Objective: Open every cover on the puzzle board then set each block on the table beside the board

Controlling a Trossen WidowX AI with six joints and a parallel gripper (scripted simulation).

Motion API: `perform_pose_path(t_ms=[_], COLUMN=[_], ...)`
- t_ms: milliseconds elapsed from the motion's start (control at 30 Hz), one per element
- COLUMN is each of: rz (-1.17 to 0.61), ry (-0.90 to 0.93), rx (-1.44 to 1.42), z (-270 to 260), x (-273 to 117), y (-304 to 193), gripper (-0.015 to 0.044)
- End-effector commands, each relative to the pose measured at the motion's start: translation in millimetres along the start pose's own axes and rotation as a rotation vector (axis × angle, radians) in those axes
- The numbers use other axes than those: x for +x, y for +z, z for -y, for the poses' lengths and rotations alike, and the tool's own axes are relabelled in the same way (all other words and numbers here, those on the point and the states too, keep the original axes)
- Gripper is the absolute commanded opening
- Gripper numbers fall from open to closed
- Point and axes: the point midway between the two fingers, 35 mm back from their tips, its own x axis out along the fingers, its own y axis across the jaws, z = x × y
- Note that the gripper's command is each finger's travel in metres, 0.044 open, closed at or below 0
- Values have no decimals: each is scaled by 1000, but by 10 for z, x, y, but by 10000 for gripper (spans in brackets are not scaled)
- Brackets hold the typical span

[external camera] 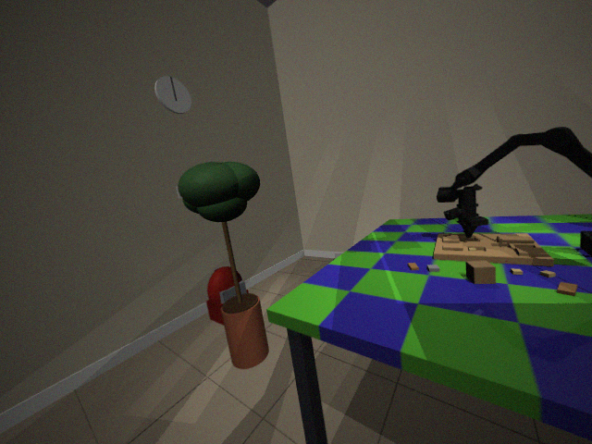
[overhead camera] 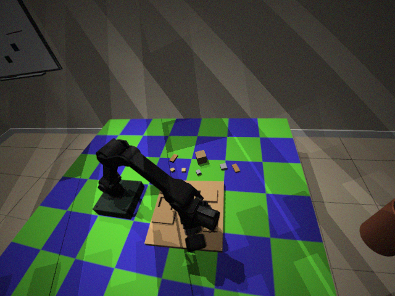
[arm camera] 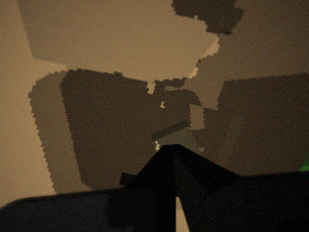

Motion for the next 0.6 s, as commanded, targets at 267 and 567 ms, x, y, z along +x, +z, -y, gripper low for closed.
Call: perform_pose_path(t_ms=[267,567], rz=[4,-4], ry=[-4,0], rx=[648,858], z=[26,16], x=[-82,-147], y=[8,-3], gripper=[0,105])
